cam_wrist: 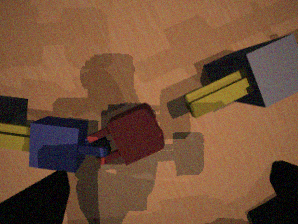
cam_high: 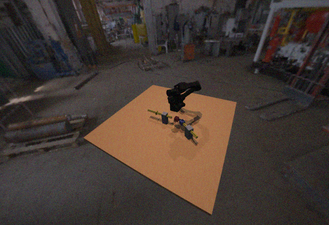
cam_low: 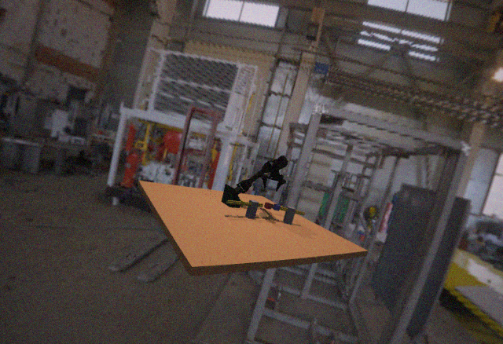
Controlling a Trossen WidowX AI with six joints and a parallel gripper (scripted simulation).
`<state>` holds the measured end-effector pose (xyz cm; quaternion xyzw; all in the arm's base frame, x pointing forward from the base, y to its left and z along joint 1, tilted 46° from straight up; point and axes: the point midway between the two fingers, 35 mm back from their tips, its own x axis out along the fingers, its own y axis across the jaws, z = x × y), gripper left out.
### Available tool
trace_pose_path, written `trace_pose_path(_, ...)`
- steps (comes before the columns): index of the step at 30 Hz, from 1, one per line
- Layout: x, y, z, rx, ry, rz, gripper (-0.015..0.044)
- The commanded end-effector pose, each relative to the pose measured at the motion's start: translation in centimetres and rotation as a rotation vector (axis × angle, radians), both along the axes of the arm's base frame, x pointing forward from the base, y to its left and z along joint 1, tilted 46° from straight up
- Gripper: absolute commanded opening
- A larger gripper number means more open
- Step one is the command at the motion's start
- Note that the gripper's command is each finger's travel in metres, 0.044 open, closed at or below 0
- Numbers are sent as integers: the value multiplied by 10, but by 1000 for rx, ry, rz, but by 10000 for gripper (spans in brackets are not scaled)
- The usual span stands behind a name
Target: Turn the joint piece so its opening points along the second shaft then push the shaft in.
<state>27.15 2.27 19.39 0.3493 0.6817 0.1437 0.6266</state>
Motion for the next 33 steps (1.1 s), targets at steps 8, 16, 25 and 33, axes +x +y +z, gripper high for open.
trace_pose_path(8,2,-4,-2,10,28,-22,440)
trace_pose_path(16,7,-10,-25,56,241,-185,440)
trace_pose_path(25,10,-15,-51,98,487,-363,440)
trace_pose_path(33,10,-19,-74,127,711,-517,440)
